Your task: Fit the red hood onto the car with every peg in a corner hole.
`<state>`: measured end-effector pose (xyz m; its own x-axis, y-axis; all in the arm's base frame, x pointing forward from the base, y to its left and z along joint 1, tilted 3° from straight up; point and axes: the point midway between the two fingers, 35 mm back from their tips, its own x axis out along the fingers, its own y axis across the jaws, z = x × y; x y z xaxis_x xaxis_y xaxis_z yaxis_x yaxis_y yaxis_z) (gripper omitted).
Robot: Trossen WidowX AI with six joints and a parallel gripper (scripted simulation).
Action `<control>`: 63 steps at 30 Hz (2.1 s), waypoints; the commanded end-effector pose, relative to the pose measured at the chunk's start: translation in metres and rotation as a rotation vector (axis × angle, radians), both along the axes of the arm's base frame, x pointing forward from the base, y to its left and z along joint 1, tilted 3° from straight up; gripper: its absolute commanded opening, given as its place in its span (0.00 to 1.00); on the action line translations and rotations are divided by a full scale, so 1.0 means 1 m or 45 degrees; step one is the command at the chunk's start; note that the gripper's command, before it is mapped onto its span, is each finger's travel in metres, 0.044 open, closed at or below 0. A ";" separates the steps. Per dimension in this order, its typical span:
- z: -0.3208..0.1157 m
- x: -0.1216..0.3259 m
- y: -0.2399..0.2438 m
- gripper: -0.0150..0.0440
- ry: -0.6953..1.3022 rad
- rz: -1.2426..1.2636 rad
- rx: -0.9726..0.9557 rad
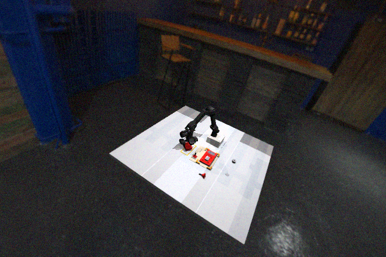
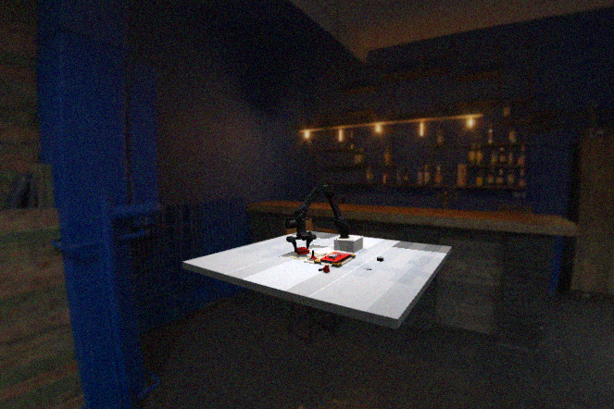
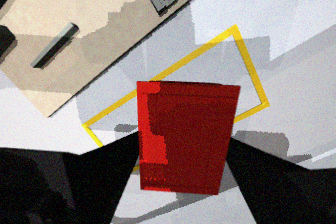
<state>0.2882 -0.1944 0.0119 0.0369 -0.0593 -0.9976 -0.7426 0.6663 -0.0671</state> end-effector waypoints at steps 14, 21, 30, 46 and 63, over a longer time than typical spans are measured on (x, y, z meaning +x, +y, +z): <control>0.068 0.000 0.002 0.25 -0.026 -0.003 -0.017; 0.080 0.000 0.003 0.25 -0.026 -0.003 -0.017; 0.069 0.012 0.031 0.25 -0.018 -0.113 0.020; 0.070 0.037 0.094 0.25 -0.042 -0.426 0.037; 0.069 0.051 0.162 0.25 -0.063 -0.768 0.059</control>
